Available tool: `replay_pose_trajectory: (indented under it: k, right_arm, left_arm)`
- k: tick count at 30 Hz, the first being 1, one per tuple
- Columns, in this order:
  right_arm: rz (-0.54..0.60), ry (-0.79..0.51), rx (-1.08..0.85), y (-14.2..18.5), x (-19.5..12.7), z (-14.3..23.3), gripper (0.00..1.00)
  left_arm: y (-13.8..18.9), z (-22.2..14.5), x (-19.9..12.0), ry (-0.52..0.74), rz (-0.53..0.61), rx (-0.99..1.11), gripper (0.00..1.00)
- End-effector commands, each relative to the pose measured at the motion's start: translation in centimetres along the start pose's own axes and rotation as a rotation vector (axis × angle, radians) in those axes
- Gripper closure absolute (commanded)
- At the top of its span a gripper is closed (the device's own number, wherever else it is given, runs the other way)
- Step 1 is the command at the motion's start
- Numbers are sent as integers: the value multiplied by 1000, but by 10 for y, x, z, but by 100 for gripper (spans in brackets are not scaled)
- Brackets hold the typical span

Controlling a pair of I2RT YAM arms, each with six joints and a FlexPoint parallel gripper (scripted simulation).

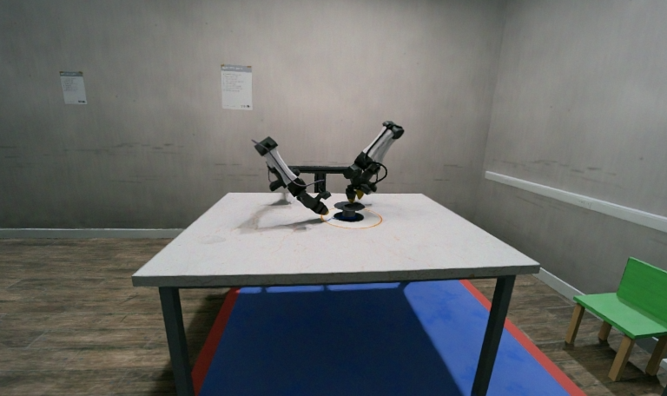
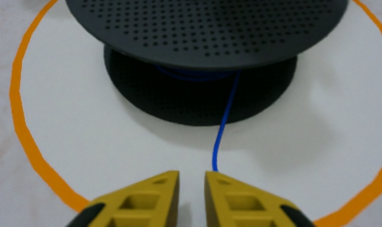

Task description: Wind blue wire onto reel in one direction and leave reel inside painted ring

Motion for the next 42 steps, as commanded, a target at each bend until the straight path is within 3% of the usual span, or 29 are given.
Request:
replay_pose_trajectory:
  k: [1,10,29,42]
  right_arm:
    - [-3,52,-3,-11,-19,-14,85]
    - [-3,52,-3,-49,-36,-12,85]
    - [4,58,-4,-53,-38,-5,85]
    - [143,184,-41,-79,-67,14,85]
  left_arm:
    - [0,-8,-9,31,1,-12,15]
    - [0,-8,-9,31,1,-12,15]
    - [0,-8,-9,31,1,-12,15]
    - [0,-8,-9,31,1,-12,15]
Point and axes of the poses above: on each arm, the point where the finger pads meet when closed, its own x axis out along the fingers, its own z axis across the jaws, y = z × x, the point moved 5 cm from there along -x, back along the fingers, and after that the axes turned 8 degrees about -x, right-handed, at the moved point
